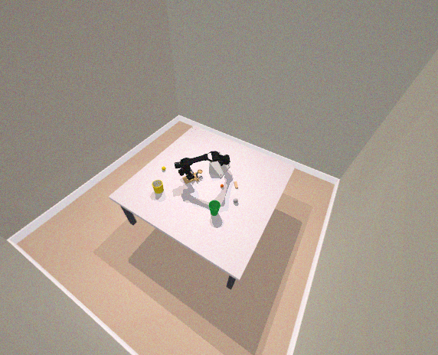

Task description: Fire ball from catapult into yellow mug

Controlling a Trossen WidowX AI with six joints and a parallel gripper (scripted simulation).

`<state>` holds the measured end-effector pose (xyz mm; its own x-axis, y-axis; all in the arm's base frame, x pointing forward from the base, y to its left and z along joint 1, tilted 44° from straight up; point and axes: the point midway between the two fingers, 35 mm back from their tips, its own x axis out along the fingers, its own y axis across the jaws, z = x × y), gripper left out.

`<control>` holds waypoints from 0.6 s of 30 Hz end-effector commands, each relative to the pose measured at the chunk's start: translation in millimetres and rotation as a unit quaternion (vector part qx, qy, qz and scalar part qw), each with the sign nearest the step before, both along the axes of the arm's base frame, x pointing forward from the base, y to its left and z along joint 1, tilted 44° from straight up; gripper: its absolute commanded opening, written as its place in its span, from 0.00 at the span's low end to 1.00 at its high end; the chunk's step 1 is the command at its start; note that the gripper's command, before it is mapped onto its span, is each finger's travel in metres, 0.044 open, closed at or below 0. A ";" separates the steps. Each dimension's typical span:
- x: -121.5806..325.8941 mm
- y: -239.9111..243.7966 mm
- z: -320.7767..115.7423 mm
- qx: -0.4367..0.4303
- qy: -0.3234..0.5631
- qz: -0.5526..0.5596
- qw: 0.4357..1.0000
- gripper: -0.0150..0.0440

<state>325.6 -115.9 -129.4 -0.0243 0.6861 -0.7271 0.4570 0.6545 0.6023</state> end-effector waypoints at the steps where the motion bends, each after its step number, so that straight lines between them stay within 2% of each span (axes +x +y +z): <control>1: 1.2 -0.4 -0.7 -0.002 -0.004 -0.006 1.000 0.25; 7: -0.3 1.3 -1.4 0.000 0.000 0.000 1.000 0.25; 18: -0.3 1.3 -1.4 0.000 0.000 0.000 1.000 0.74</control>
